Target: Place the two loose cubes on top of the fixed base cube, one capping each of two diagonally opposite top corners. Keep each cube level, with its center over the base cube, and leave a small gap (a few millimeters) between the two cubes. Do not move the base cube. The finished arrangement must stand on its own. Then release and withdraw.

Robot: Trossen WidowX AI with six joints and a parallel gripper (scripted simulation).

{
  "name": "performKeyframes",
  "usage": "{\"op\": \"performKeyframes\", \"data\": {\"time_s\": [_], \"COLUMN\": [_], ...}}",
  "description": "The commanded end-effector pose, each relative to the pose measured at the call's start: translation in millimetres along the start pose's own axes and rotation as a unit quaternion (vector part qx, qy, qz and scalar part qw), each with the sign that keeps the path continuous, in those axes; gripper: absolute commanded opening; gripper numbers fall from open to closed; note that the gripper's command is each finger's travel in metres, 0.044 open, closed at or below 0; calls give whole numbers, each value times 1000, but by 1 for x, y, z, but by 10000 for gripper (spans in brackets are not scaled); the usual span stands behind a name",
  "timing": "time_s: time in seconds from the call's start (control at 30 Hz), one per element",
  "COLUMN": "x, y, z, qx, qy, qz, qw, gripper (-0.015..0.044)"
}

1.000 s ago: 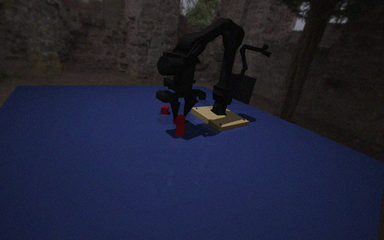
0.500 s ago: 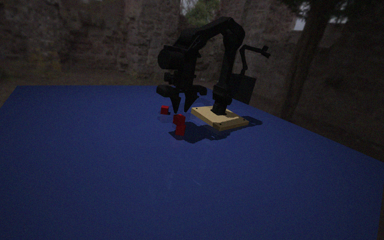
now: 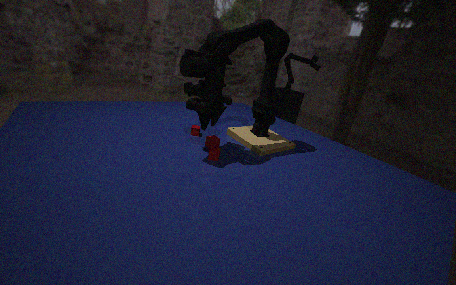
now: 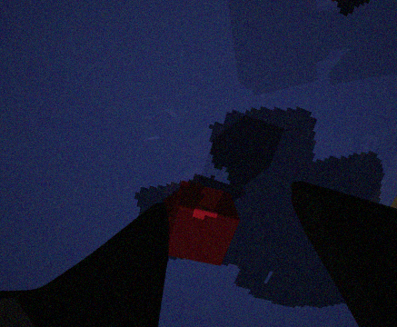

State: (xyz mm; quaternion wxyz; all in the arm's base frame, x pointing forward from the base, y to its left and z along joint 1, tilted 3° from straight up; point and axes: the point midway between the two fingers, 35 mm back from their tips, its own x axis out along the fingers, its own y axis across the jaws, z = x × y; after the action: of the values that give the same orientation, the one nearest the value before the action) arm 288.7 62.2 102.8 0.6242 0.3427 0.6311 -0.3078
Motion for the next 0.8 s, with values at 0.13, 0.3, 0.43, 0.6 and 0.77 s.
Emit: {"op": "performKeyframes", "data": {"time_s": [0.13, 0.3, 0.43, 0.6, 0.77], "x": [-8, -13, -16, -20, -24], "y": [-13, -22, -31, -42, -53], "z": [24, 38, 48, 61, 72], "qx": [-175, -281, -363, -463, -556], "qy": [-2, -3, -4, -4, -5], "qz": [2, 1, 1, 0, -2], "qw": [985, 960, 932, 887, 831], "gripper": [265, 265, 265, 265, 265]}}
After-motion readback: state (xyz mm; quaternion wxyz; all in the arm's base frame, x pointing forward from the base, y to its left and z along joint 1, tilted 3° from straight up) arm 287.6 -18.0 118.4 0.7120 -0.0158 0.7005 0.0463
